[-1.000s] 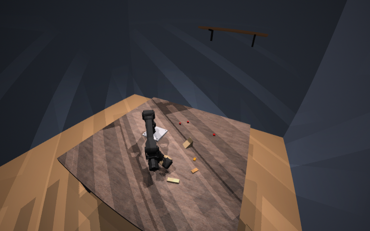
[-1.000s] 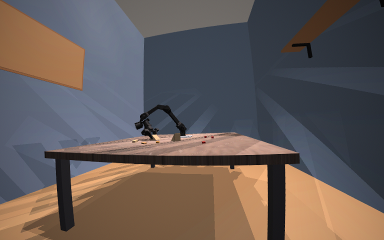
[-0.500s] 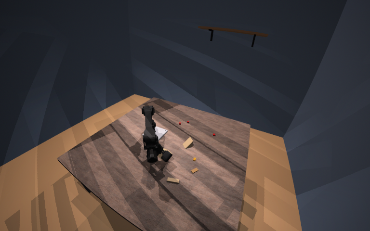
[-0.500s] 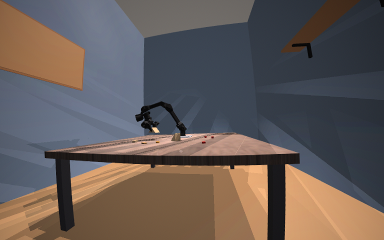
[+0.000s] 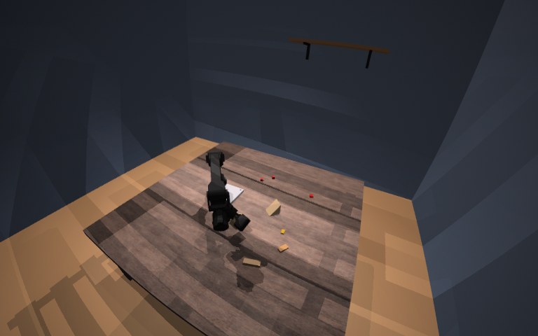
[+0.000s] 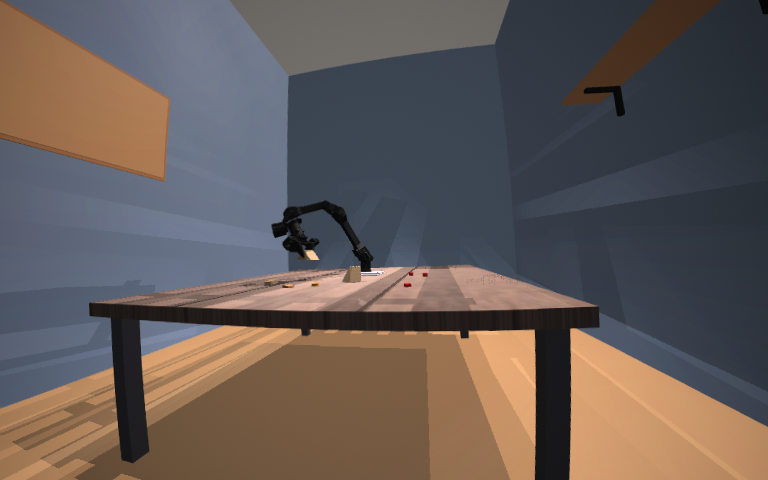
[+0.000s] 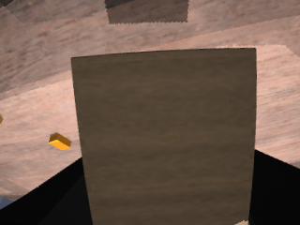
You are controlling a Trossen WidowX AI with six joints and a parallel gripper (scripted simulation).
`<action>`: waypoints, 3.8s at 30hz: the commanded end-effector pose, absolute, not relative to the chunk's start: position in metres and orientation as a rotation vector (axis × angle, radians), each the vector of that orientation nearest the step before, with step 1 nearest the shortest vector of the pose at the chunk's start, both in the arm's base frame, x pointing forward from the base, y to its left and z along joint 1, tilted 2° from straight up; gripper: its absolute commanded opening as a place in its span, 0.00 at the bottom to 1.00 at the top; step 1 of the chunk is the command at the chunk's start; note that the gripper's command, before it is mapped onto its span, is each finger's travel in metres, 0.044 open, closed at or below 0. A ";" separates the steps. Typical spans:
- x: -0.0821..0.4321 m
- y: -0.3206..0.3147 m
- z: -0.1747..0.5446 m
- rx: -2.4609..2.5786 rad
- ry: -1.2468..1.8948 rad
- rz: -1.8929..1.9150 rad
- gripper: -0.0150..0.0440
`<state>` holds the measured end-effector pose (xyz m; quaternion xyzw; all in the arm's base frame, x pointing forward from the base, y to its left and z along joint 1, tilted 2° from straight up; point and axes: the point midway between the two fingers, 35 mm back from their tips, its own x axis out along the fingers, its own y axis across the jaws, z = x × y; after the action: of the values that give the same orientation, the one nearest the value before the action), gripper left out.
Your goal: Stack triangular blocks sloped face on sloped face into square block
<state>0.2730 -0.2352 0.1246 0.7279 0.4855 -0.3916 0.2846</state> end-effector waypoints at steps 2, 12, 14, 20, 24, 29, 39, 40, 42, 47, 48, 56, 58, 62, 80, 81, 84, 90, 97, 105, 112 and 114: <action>0.273 -0.235 0.124 1.873 1.319 -0.988 0.25; 0.273 -0.232 0.124 1.570 1.382 -0.753 0.25; 0.273 -0.232 0.124 1.509 1.393 -0.708 0.25; 0.274 -0.231 0.124 1.323 1.418 -0.573 0.25; 0.274 -0.230 0.124 1.199 1.431 -0.485 0.25; 0.274 -0.229 0.124 1.043 1.443 -0.377 0.25; 0.274 -0.228 0.124 0.728 1.454 -0.164 0.25; 0.274 -0.228 0.124 0.697 1.454 -0.144 0.25; 0.275 -0.227 0.124 0.634 1.454 -0.102 0.25; 0.275 -0.227 0.124 0.476 1.451 0.002 0.25; 0.275 -0.227 0.125 0.444 1.450 0.022 0.25; 0.275 -0.226 0.125 0.192 1.435 0.186 0.25; 0.276 -0.226 0.125 0.129 1.430 0.227 0.25; 0.276 -0.225 0.126 0.004 1.417 0.308 0.25; 0.277 -0.224 0.128 -0.557 1.327 0.670 0.25; 0.277 -0.224 0.128 -0.582 1.322 0.686 0.25; 0.277 -0.223 0.128 -0.602 1.318 0.699 0.25; 0.279 -0.221 0.129 -0.602 1.318 0.699 0.25; 0.292 -0.191 0.139 -0.602 1.318 0.700 0.25; 0.304 -0.156 0.151 -0.600 1.316 0.701 0.25; 0.311 -0.125 0.161 -0.598 1.314 0.702 0.25; 0.312 -0.116 0.164 -0.597 1.313 0.703 0.25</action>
<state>0.3112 -0.1295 0.1566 -0.2660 0.5886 0.3186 0.6937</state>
